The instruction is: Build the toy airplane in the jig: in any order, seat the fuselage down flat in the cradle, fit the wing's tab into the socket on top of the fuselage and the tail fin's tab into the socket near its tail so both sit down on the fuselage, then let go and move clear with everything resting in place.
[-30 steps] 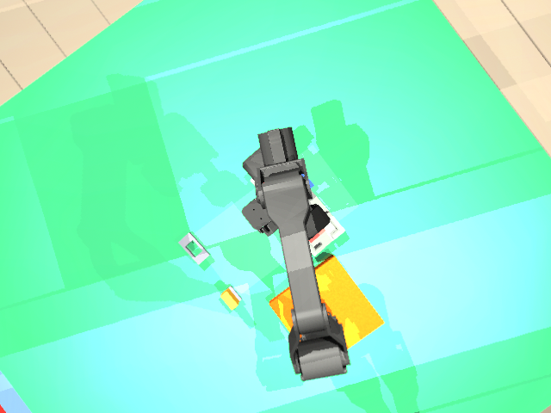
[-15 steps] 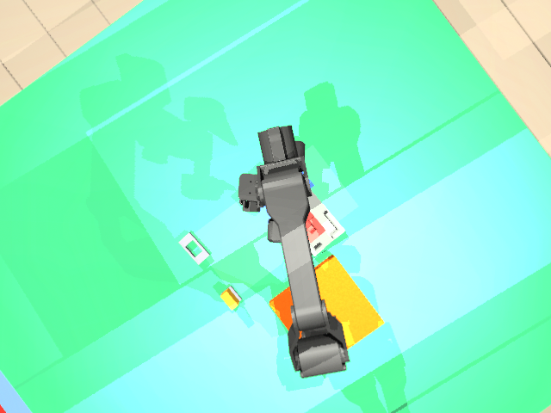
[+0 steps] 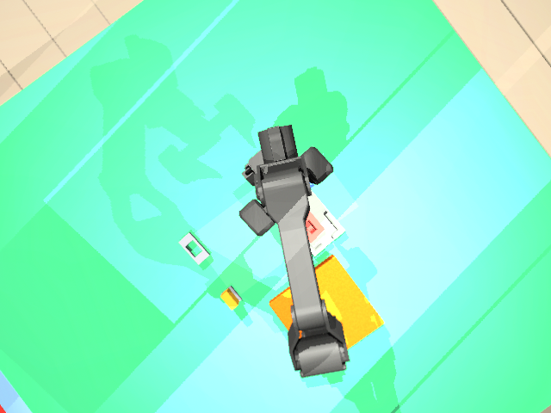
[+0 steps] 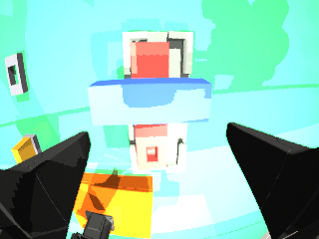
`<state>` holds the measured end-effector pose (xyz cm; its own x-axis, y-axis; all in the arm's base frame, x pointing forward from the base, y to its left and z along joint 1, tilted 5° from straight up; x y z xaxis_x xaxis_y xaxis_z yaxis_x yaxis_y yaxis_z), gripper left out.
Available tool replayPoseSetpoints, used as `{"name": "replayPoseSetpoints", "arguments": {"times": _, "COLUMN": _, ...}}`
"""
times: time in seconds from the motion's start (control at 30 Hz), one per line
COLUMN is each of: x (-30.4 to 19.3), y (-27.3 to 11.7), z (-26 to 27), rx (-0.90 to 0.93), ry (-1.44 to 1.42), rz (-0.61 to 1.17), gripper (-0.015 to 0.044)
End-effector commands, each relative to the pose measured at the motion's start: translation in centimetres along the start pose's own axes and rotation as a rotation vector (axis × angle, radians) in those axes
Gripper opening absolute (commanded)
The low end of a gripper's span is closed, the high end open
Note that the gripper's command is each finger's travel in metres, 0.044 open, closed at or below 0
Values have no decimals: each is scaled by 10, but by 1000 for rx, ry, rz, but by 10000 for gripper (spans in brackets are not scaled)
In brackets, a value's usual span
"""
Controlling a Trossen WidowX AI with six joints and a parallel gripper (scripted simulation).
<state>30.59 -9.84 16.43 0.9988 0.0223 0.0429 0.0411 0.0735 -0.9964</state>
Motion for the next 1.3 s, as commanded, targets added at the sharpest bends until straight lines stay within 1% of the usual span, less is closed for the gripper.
{"name": "replayPoseSetpoints", "arguments": {"times": 0.0, "x": 0, "y": 0, "z": 0, "rx": 2, "ry": 50, "rz": 3, "gripper": 440}}
{"name": "replayPoseSetpoints", "arguments": {"times": 0.13, "x": -1, "y": 0, "z": 11, "rx": 1, "ry": 50, "rz": 4, "gripper": 440}}
{"name": "replayPoseSetpoints", "arguments": {"times": 0.33, "x": -17, "y": -2, "z": 99, "rx": 2, "ry": 50, "rz": 6, "gripper": 440}}
{"name": "replayPoseSetpoints", "arguments": {"times": 0.53, "x": -58, "y": 0, "z": 172, "rx": 8, "ry": 50, "rz": 8, "gripper": 440}}
{"name": "replayPoseSetpoints", "arguments": {"times": 0.73, "x": -115, "y": 3, "z": 223, "rx": 19, "ry": 51, "rz": 12, "gripper": 440}}
{"name": "replayPoseSetpoints", "arguments": {"times": 0.8, "x": -128, "y": 5, "z": 230, "rx": 22, "ry": 51, "rz": 13, "gripper": 440}}
{"name": "replayPoseSetpoints", "arguments": {"times": 0.93, "x": -130, "y": 7, "z": 231, "rx": 22, "ry": 51, "rz": 13, "gripper": 440}}
{"name": "replayPoseSetpoints", "arguments": {"times": 1.0, "x": -129, "y": 21, "z": 232, "rx": 23, "ry": 51, "rz": 13, "gripper": 440}}
{"name": "replayPoseSetpoints", "arguments": {"times": 1.1, "x": -130, "y": 54, "z": 232, "rx": 23, "ry": 51, "rz": 13, "gripper": 440}}
{"name": "replayPoseSetpoints", "arguments": {"times": 1.27, "x": -130, "y": 63, "z": 232, "rx": 23, "ry": 51, "rz": 13, "gripper": 440}}
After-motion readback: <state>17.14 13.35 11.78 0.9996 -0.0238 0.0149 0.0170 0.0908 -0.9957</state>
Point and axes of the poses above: the point midway between the two fingers, 35 mm back from their tips, its own y axis out along the fingers, its own z axis across the jaws, x = y × z, the point moved 1 cm from there along -y, back along the fingers, and after that the axes turned 9 degrees about y, right-handed, at the moved point
